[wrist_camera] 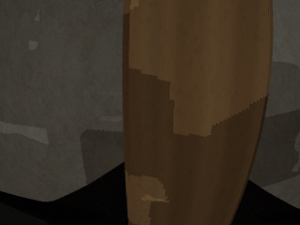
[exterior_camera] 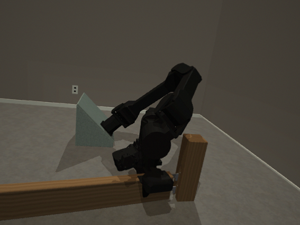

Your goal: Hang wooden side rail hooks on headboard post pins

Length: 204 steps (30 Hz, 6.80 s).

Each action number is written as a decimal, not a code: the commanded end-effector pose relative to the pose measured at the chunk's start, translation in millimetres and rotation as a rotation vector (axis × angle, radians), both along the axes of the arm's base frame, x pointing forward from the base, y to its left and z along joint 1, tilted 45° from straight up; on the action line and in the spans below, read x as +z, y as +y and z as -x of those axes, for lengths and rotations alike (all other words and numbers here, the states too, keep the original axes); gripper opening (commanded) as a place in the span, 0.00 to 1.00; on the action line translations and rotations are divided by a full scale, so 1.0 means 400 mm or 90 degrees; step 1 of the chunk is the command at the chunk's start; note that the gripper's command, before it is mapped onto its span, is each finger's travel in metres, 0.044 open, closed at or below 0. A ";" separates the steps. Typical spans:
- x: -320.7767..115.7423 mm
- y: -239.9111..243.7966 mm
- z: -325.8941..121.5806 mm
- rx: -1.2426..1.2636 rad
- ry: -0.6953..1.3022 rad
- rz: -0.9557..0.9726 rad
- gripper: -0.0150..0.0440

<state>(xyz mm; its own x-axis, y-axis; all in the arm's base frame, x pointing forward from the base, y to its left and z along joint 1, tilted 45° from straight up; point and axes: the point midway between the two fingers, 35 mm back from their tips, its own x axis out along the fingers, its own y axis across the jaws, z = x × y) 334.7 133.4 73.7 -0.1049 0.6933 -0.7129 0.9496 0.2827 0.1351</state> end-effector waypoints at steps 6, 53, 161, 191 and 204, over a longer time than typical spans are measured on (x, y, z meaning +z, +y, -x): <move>-0.001 -0.005 0.026 -0.043 0.045 0.007 0.25; 0.006 -0.013 0.021 -0.072 0.074 0.012 0.25; 0.038 -0.044 0.016 -0.072 0.074 0.012 0.25; 0.044 -0.047 0.018 -0.072 0.074 0.012 0.25; 0.045 -0.044 0.023 -0.072 0.074 0.012 0.25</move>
<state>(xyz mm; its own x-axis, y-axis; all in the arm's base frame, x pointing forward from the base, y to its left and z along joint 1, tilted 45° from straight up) 325.7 117.0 88.8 -0.1183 0.6943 -0.7099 0.9834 0.1808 0.0128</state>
